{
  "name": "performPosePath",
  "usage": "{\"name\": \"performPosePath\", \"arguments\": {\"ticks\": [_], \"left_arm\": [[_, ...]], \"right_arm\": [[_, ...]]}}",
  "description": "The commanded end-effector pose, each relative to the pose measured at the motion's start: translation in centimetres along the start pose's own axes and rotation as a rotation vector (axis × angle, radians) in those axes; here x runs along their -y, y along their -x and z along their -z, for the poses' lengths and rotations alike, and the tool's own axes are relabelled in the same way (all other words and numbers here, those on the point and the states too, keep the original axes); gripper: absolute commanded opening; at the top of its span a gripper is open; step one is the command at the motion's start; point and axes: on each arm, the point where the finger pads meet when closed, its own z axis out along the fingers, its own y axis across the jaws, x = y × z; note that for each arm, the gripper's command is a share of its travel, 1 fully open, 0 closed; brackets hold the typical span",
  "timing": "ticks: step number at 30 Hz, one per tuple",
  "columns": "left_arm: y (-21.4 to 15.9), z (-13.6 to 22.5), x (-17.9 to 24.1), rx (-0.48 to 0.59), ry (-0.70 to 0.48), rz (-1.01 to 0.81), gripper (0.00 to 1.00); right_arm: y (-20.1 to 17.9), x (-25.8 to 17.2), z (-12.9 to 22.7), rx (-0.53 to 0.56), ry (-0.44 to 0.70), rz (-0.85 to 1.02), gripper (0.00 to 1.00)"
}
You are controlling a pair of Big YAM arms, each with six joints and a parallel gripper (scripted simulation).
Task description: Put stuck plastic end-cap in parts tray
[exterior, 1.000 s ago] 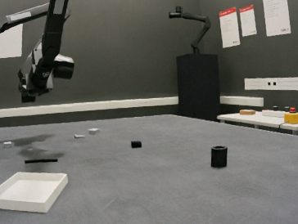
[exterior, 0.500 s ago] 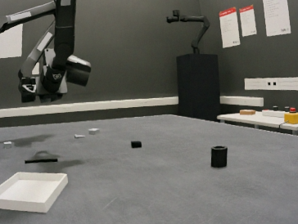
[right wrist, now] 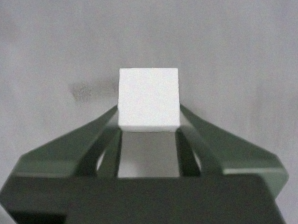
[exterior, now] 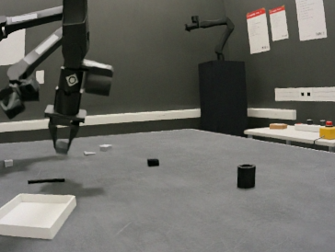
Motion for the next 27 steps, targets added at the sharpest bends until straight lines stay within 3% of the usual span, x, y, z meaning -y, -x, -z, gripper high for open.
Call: {"name": "performPosePath", "arguments": {"ticks": [1, 3, 9, 12, 16, 21, 27], "left_arm": [[0.4, -3.3, 2.4, -0.011, -0.019, -0.206, 0.0], [0.3, -4.7, 3.2, -0.022, -0.018, -0.253, 0.0], [1.5, -13.3, 7.2, 0.02, 0.025, -0.554, 0.0], [3.6, -17.1, 7.7, 0.053, 0.121, -0.707, 0.0], [6.2, -19.9, 7.7, 0.08, 0.248, -0.81, 0.0], [8.0, -21.0, 7.1, 0.096, 0.339, -0.848, 0.0], [8.7, -22.7, 9.2, 0.109, 0.413, -0.909, 0.0]], "right_arm": [[-2.5, 1.8, 0.6, -0.065, -0.04, -0.154, 0.28], [-3.6, 1.7, 0.5, -0.122, -0.043, -0.185, 0.28], [-14.0, 3.6, 4.0, -0.46, -0.16, -0.416, 0.28], [-19.9, 0.7, 4.0, -0.634, -0.133, -0.489, 0.28], [-24.9, -3.4, 3.4, -0.768, -0.077, -0.55, 0.28], [-25.2, -3.9, 2.7, -0.802, -0.08, -0.554, 0.28], [-24.6, -3.3, 2.0, -0.816, -0.093, -0.532, 0.28]]}}
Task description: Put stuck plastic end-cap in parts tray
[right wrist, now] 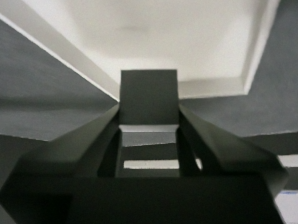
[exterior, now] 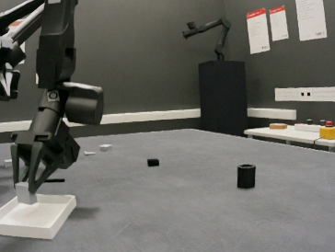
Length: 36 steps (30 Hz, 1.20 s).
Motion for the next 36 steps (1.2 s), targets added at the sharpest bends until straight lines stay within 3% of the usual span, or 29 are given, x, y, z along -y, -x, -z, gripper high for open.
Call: {"name": "performPosePath", "arguments": {"ticks": [1, 5, 27, 33, 34, 36], "left_arm": [[1.9, 0.5, 2.8, 0.034, -0.018, -0.071, 0.0], [1.7, 0.7, 3.3, 0.021, -0.02, -0.059, 0.0], [1.9, 0.4, 2.0, 0.022, -0.001, -0.051, 0.0], [1.9, 0.4, 2.0, 0.022, -0.001, -0.051, 0.0], [1.9, 0.4, 2.0, 0.022, -0.001, -0.051, 0.0], [1.9, 0.4, 2.0, 0.022, -0.001, -0.051, 0.0]], "right_arm": [[1.2, 0.6, 1.1, 0.014, -0.028, 0.008, 0.28], [-0.2, 0.9, 0.2, -0.006, -0.018, -0.018, 0.28], [2.2, 0.2, -2.0, 0.003, -0.013, -0.002, 0.28], [2.0, 1.4, 1.4, 0.013, -0.029, -0.016, 0.92], [2.0, 1.4, 1.9, 0.013, -0.03, -0.016, 1.0], [2.0, 1.4, 2.9, 0.014, -0.03, -0.017, 1.0]]}}
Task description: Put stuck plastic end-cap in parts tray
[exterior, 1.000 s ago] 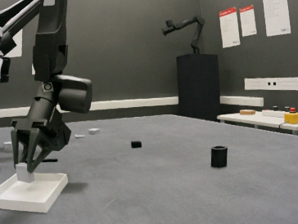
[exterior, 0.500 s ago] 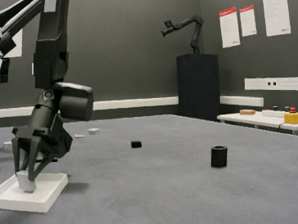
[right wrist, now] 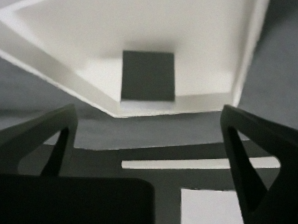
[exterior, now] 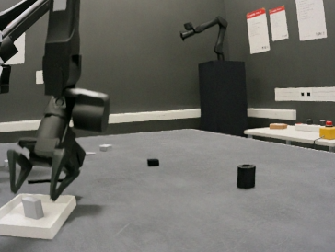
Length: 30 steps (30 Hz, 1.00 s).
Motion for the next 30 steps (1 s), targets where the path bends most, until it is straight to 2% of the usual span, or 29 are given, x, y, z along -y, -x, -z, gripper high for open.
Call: {"name": "performPosePath", "arguments": {"ticks": [1, 5, 8, 12, 17, 22, 24, 27, 30], "left_arm": [[0.5, 0.1, -0.7, 0.011, 0.015, -0.014, 0.0], [0.5, 0.0, -1.7, 0.01, 0.032, -0.01, 0.0], [0.2, -0.1, -2.7, 0.002, 0.042, 0.007, 0.0], [-0.7, -0.2, -5.8, -0.019, 0.059, 0.064, 0.0], [-3.2, 0.6, -14.9, -0.059, 0.142, 0.165, 0.0], [-6.7, 3.2, -24.8, -0.098, 0.241, 0.271, 0.0], [-6.7, 3.2, -24.8, -0.098, 0.241, 0.271, 0.0], [-9.3, 6.1, -31.1, -0.123, 0.31, 0.339, 0.0], [-12.4, 10.5, -37.9, -0.148, 0.395, 0.409, 0.0]], "right_arm": [[0.5, 0.5, 3.4, 0.02, -0.022, -0.017, 1.0], [0.5, 0.5, 4.8, 0.025, -0.024, -0.046, 1.0], [0.6, -0.3, 4.1, 0.023, -0.013, -0.07, 1.0], [-0.3, -0.5, 2.8, 0.072, -0.021, -0.307, 1.0], [-1.2, -0.5, 2.0, 0.212, -0.036, -0.659, 1.0], [-2.0, -1.0, 1.3, 0.34, -0.029, -0.941, 1.0], [-2.0, -1.0, 1.3, 0.34, -0.029, -0.941, 1.0], [-2.7, -1.1, 1.3, 0.424, -0.022, -1.116, 1.0], [-3.6, -1.1, 1.7, 0.528, -0.015, -1.273, 1.0]]}}
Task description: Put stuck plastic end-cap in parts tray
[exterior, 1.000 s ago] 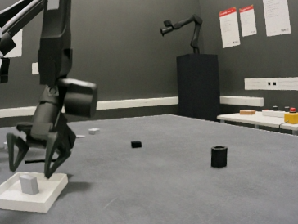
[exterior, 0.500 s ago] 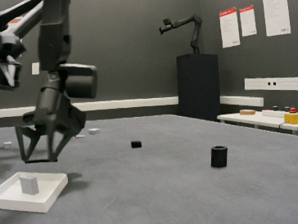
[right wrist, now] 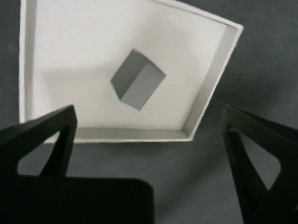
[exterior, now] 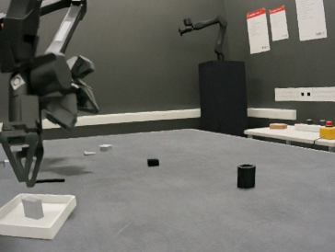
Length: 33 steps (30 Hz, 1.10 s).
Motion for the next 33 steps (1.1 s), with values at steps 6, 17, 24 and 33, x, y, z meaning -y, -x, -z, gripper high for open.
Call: {"name": "performPosePath", "arguments": {"ticks": [6, 17, 24, 33], "left_arm": [[-3.3, 7.8, -21.1, -0.072, 0.216, 0.212, 0.0], [-6.4, 27.1, -41.0, -0.112, 0.528, 0.357, 0.0], [-6.3, 35.2, -44.7, -0.123, 0.629, 0.384, 0.0], [-6.8, 34.9, -44.6, -0.129, 0.617, 0.377, 0.0]], "right_arm": [[-1.0, 2.5, 3.1, 0.249, 0.028, -0.494, 1.0], [-0.4, 3.6, 6.8, 0.454, 0.123, -0.681, 1.0], [-0.5, 3.2, 7.5, 0.469, 0.137, -0.653, 1.0], [-0.6, 3.2, 7.5, 0.468, 0.136, -0.653, 1.0]]}}
